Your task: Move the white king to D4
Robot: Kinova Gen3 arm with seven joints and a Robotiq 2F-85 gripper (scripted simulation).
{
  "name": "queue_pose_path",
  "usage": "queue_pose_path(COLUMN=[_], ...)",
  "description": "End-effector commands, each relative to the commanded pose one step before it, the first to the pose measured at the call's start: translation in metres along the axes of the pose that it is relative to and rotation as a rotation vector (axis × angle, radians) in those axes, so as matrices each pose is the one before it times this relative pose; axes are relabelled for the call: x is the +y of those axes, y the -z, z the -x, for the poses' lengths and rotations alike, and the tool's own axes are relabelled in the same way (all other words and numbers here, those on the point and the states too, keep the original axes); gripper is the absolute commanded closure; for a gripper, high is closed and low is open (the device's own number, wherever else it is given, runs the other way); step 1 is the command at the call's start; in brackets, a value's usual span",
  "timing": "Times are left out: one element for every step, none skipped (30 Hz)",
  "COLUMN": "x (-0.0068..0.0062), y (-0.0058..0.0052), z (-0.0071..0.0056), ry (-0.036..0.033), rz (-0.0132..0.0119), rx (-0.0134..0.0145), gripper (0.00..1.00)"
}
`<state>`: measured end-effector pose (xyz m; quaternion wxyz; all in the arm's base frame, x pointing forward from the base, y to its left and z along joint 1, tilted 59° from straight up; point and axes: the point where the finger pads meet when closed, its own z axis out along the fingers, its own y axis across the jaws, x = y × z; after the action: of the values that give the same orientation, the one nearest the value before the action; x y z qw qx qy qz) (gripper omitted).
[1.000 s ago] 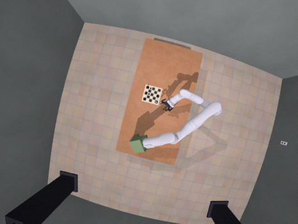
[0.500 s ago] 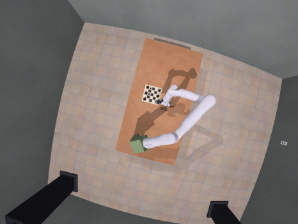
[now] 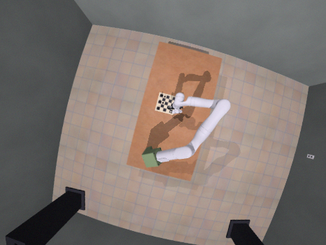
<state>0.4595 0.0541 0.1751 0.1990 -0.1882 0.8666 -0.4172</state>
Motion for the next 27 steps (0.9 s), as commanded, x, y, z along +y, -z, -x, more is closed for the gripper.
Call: queue_pose_path(x=[0.0136,0.00117,0.00105,0.00093,0.00081,0.0007,0.0,0.0,0.00059,0.00048,0.00039,0.0003,0.00022,0.00015,0.00009,0.00005,0.00002,0.0,0.0,0.0,0.0,0.0,0.0,0.0,0.0,0.0,0.0], y=[0.00875,0.00172,0.00155,0.00139,0.00122,0.00105,0.0,0.0,0.00089,0.00074,0.00059,0.00046,0.00034,0.00023,0.00014,0.00008,0.00003,0.0,0.0,0.0,0.0,0.0,0.0,0.0,0.0,0.0,0.0], z=[0.00707,0.00294,0.00266,0.00238,0.0021,0.00182,0.0,0.0,0.00155,0.00128,0.00103,0.0008,0.00059,0.00041,0.00025,0.00013,0.00005,0.00001,0.0,0.0,0.0,0.0,0.0,0.0,0.0,0.0,0.0], ry=[0.05083,0.01032,0.00916,0.00804,0.00698,0.00596,0.0,0.0,0.005,0.0041,0.00327,0.00252,0.00185,0.00127,0.00079,0.00042,0.00016,0.00002,0.0,0.0,0.0,0.0,0.0,0.0,0.0,0.0,0.0], rz=[-0.01056,-0.0055,-0.00485,-0.00423,-0.00365,-0.00311,0.0,0.0,-0.00259,-0.00212,-0.00169,-0.0013,-0.00095,-0.00065,-0.00041,-0.00021,-0.00008,-0.00001,0.0,0.0,0.0,0.0,0.0,0.0,0.0,0.0,0.0], rx=[-0.04002,-0.01287,-0.01156,-0.01025,-0.00897,-0.00772,0.0,0.0,-0.00652,-0.00538,-0.00431,-0.00333,-0.00245,-0.00169,-0.00105,-0.00055,-0.00021,-0.00003,0.0,0.0,0.0,0.0,0.0,0.0,0.0,0.0,0.0], gripper=[0.0,0.0,0.0,0.0,0.0,0.0,0.0,0.0,0.0,0.0,0.0,0.0,0.0,0.0,0.0,0.0,0.0,0.0,0.0,0.0,0.0,0.0,0.0,0.0,0.0,0.0,0.0])
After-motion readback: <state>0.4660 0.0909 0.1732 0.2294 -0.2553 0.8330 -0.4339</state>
